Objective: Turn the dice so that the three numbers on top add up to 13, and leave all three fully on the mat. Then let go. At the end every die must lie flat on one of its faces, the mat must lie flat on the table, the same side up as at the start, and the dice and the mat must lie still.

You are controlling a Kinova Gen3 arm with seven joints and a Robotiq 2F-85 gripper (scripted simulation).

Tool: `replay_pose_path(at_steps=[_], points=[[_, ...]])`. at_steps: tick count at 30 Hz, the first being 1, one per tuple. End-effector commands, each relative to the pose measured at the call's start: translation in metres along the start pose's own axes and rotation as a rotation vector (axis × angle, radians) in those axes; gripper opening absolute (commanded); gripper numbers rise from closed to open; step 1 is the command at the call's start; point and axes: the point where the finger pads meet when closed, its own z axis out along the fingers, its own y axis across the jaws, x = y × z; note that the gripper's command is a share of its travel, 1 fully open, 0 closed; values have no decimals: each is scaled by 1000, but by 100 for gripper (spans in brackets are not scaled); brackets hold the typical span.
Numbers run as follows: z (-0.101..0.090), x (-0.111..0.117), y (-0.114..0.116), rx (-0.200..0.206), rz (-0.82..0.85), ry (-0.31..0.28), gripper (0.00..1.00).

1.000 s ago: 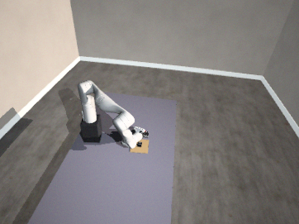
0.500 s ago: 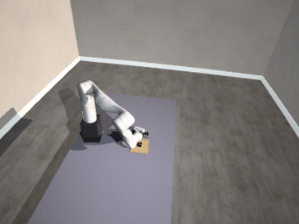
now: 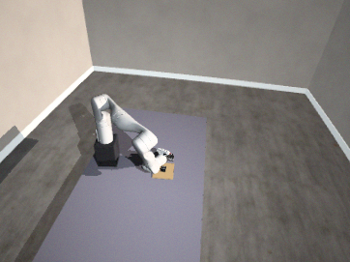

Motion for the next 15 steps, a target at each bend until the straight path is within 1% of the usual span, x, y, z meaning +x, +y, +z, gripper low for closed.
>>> replay_pose_path(at_steps=[1,6,12,15], points=[[0,1,1,-1,-1,0,46],[-1,1,1,-1,-1,0,46],[-6,1,1,-1,-1,0,46],[-15,1,1,-1,-1,0,46]])
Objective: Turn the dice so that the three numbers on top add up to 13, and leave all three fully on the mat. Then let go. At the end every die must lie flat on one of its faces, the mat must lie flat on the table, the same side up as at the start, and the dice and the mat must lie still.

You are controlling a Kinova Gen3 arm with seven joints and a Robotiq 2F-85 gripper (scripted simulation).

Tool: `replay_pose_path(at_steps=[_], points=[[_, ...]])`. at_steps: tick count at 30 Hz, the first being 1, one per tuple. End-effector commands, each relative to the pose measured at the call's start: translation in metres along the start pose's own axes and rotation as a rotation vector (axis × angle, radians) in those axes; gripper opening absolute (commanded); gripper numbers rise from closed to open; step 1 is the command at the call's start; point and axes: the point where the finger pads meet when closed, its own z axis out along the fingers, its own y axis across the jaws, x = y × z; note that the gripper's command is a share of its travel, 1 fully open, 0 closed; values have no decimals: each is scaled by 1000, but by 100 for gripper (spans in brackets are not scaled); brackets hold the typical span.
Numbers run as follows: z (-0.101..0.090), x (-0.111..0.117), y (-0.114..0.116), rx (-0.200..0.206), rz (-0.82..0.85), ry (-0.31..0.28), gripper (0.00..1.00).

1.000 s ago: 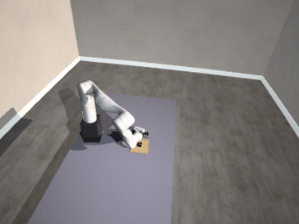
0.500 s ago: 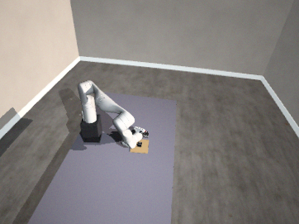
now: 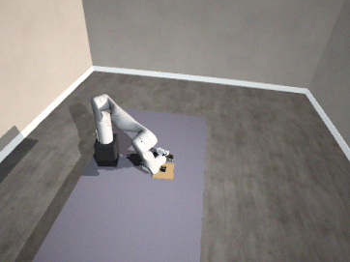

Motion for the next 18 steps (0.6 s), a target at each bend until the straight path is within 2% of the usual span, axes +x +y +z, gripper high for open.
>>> replay_pose_path(at_steps=[1,9,18], points=[[-11,0,3,-6,-2,-3,46],[-38,0,3,-6,-2,-3,46],[-43,0,3,-6,-2,-3,46]])
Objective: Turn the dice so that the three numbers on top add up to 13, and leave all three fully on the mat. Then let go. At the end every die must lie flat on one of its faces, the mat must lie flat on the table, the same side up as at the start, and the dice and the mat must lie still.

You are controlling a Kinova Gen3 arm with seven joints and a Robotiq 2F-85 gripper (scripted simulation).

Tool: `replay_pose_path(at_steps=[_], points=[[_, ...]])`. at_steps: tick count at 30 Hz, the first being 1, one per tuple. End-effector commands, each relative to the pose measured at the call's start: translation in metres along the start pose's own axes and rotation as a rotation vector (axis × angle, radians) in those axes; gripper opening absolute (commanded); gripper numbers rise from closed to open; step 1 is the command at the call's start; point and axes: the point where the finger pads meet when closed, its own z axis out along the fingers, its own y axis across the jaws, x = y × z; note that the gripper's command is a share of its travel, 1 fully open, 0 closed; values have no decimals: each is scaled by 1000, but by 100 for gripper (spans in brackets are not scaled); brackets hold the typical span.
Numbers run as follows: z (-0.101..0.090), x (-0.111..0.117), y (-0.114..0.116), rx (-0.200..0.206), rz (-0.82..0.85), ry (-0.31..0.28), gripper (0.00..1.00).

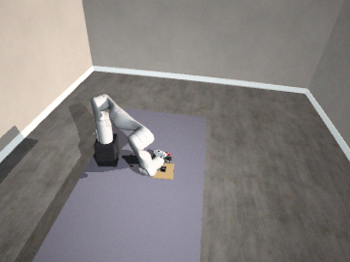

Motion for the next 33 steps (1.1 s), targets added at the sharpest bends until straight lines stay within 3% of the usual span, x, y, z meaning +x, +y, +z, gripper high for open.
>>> replay_pose_path(at_steps=[1,7,15,21,27,28,30,33], points=[[-1,1,2,-2,-2,-1,46],[0,0,6,-7,-3,-20,46],[6,-1,22,-23,-4,-87,46],[15,-1,47,-49,-6,-209,46],[23,6,71,-74,-6,-375,46],[24,8,74,-77,-5,-405,46],[24,8,74,-77,-5,-405,46],[27,15,80,-84,-4,-498,46]])
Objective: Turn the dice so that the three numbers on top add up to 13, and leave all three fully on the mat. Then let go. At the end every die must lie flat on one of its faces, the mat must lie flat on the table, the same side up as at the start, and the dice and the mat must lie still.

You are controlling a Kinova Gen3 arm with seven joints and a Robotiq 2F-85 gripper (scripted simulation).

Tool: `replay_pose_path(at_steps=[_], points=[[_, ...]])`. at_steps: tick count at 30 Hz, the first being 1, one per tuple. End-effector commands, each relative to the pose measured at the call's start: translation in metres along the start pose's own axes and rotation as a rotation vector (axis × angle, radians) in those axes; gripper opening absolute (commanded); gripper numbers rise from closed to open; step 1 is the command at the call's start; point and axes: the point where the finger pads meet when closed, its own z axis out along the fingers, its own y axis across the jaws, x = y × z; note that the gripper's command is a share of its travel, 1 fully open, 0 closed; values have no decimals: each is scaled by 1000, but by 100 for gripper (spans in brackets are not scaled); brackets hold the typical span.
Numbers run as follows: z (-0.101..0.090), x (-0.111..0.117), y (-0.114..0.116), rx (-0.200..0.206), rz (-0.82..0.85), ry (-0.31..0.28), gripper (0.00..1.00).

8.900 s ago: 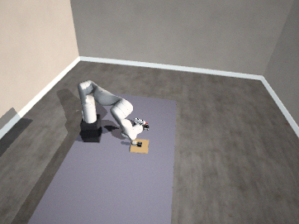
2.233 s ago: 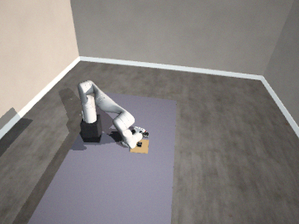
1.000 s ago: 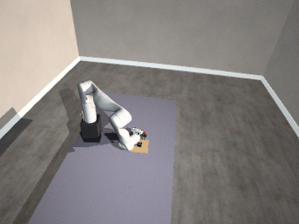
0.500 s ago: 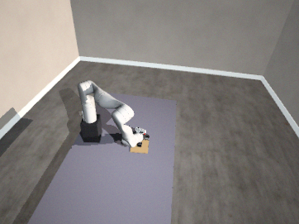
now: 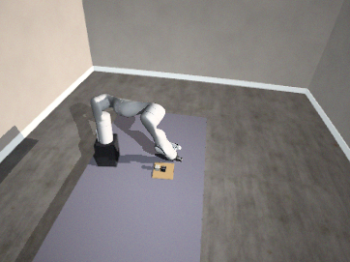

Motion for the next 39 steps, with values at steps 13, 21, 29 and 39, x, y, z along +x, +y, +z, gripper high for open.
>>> replay_pose_path(at_steps=[13,21,29,39], points=[[-29,56,-18,3,-55,-392,46],[-52,72,-48,29,-67,-536,46],[-68,80,-68,47,-76,-616,46],[-71,81,-72,50,-78,-627,100]])
